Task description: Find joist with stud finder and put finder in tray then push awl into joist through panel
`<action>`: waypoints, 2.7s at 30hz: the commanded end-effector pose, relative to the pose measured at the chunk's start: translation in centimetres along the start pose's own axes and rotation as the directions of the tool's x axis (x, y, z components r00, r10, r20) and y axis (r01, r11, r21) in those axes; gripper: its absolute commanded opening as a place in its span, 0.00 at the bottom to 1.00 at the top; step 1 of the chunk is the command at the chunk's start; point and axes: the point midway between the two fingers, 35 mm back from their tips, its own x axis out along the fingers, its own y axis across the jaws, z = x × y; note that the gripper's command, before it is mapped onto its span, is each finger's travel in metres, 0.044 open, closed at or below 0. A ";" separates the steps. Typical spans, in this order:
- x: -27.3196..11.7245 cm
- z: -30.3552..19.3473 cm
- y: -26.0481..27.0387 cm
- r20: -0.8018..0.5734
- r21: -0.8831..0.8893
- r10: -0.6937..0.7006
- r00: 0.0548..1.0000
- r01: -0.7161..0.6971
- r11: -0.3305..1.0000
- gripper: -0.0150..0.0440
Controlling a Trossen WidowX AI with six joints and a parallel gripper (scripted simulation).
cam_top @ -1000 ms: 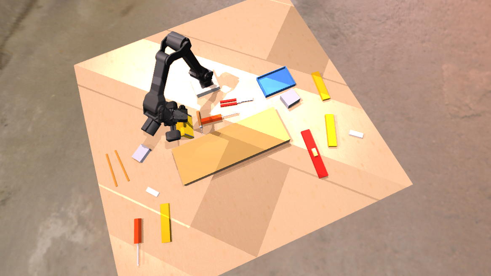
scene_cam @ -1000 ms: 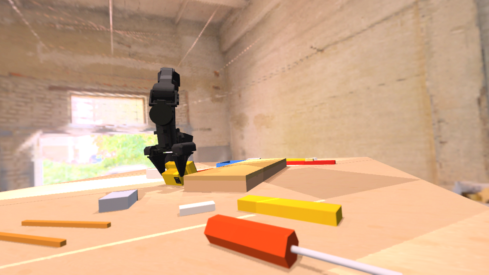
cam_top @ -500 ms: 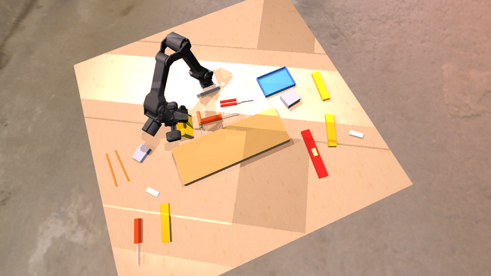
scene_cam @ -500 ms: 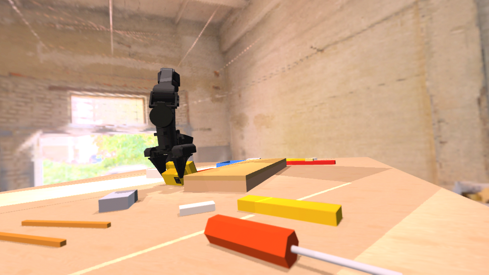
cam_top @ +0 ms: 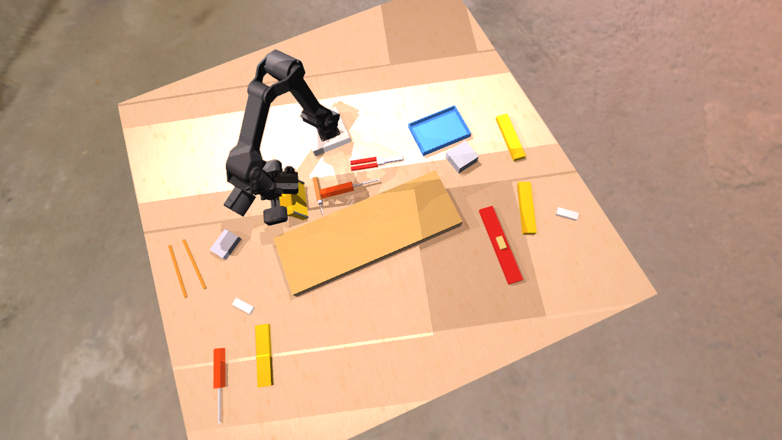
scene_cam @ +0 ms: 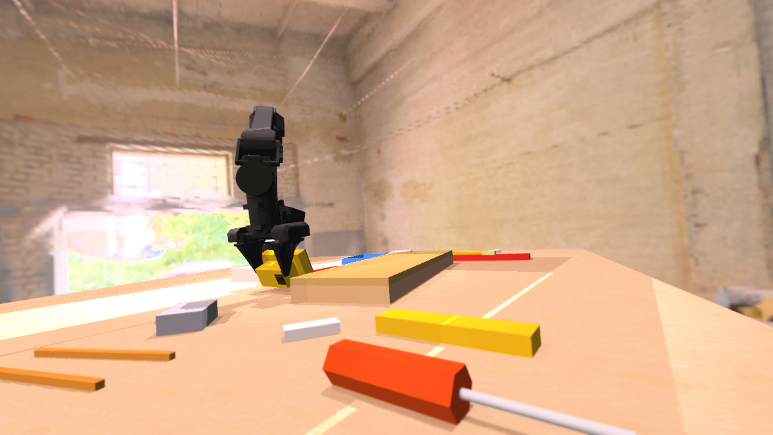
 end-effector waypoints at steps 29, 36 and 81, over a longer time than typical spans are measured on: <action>-4.7 0.6 0.0 -0.030 0.002 -0.007 1.000 0.007 1.000 0.25; -4.5 0.7 0.0 -0.083 0.002 -0.002 0.997 0.003 1.000 0.25; -3.9 1.6 0.0 -0.402 0.009 0.008 0.915 -0.005 1.000 0.25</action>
